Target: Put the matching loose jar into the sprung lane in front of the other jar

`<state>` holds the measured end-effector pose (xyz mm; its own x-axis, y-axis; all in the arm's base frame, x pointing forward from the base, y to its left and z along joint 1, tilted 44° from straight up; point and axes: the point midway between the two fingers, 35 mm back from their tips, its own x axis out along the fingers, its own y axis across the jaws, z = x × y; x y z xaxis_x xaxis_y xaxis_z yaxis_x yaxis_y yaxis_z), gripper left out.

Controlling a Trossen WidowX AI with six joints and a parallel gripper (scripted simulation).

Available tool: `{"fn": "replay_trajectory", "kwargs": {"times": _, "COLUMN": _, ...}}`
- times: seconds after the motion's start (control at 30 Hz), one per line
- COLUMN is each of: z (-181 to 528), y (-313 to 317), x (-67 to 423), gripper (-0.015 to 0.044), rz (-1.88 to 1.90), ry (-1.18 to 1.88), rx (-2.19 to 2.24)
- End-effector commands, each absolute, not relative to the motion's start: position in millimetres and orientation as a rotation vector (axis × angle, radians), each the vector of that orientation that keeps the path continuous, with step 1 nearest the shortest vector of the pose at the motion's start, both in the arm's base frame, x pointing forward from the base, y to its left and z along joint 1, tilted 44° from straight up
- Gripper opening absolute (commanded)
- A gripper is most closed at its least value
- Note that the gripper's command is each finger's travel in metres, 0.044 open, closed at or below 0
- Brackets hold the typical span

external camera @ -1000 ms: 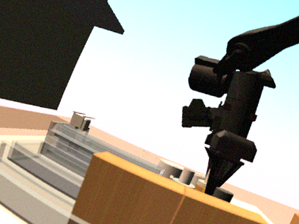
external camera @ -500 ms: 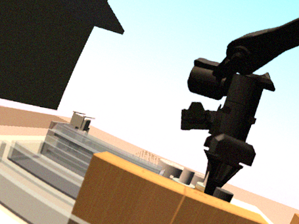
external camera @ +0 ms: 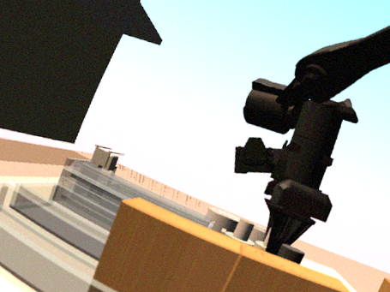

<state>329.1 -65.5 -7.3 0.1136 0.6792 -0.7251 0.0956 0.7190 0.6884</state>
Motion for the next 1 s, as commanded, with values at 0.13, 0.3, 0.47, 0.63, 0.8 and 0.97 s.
{"fn": "replay_trajectory", "kwargs": {"times": 0.13, "z": -8.2, "y": -62.2, "x": 332.4, "gripper": 0.0, "rz": 0.489, "ry": 1.399, "rx": 0.692}}
{"fn": "replay_trajectory", "kwargs": {"times": 0.3, "z": -8.3, "y": -62.0, "x": 331.7, "gripper": 0.0, "rz": 0.489, "ry": 1.399, "rx": 0.692}}
{"fn": "replay_trajectory", "kwargs": {"times": 0.47, "z": -8.3, "y": -61.9, "x": 330.9, "gripper": 0.0, "rz": 0.489, "ry": 1.399, "rx": 0.692}}
{"fn": "replay_trajectory", "kwargs": {"times": 0.63, "z": -8.3, "y": -61.8, "x": 330.0, "gripper": 0.0, "rz": 0.489, "ry": 1.399, "rx": 0.692}}
{"fn": "replay_trajectory", "kwargs": {"times": 0.8, "z": -8.4, "y": -61.6, "x": 329.2, "gripper": 0.0, "rz": 0.489, "ry": 1.399, "rx": 0.692}}
{"fn": "replay_trajectory", "kwargs": {"times": 0.97, "z": -8.4, "y": -61.5, "x": 328.4, "gripper": 0.0, "rz": 0.489, "ry": 1.399, "rx": 0.692}}
